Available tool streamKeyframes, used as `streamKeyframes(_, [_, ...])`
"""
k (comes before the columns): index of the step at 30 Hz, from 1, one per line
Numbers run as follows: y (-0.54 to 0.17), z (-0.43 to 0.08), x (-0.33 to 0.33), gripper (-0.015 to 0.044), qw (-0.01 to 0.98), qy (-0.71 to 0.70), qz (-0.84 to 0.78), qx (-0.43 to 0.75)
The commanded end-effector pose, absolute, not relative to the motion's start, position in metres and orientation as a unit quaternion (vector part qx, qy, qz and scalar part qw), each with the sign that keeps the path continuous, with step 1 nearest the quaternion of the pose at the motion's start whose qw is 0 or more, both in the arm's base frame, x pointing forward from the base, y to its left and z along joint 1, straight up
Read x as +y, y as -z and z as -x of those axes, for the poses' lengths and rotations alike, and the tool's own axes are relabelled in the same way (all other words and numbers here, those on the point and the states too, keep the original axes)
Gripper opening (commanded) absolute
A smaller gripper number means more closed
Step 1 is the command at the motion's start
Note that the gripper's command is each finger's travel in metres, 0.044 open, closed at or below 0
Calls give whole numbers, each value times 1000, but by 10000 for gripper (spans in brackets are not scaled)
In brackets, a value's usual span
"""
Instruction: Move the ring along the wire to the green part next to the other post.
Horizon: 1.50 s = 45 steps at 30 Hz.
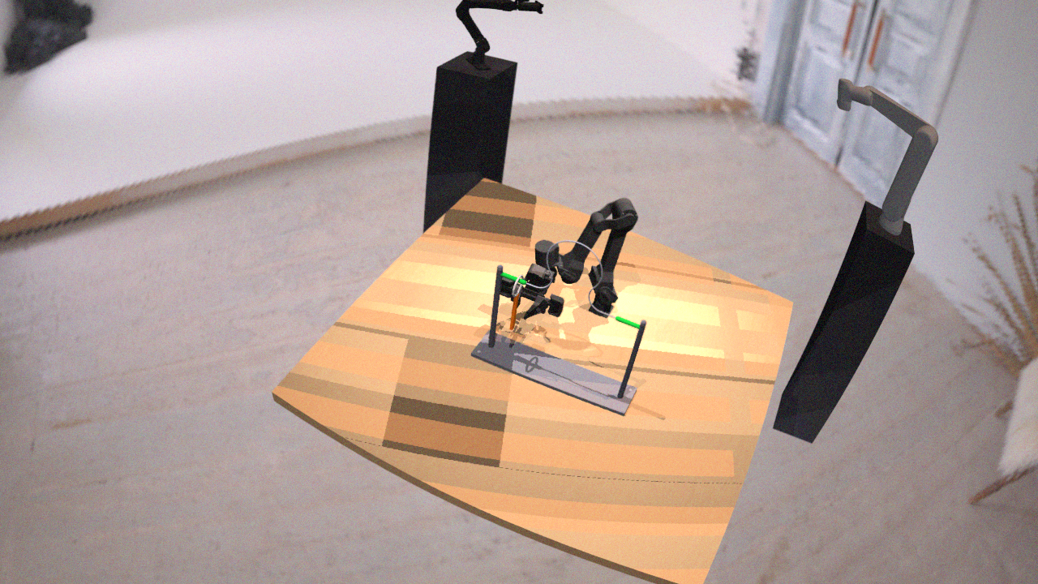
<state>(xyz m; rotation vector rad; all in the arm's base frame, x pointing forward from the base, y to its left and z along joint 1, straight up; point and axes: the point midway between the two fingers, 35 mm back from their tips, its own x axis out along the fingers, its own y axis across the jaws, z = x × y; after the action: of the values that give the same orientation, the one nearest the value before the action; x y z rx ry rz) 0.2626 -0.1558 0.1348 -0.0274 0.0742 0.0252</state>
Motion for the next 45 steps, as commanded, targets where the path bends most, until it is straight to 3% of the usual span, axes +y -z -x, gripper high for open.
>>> streamKeyframes(1, [-134,-268,-157,160,999,-11,9,39])
streamKeyframes(45, [-130,-328,-154,160,999,-11,9,35])
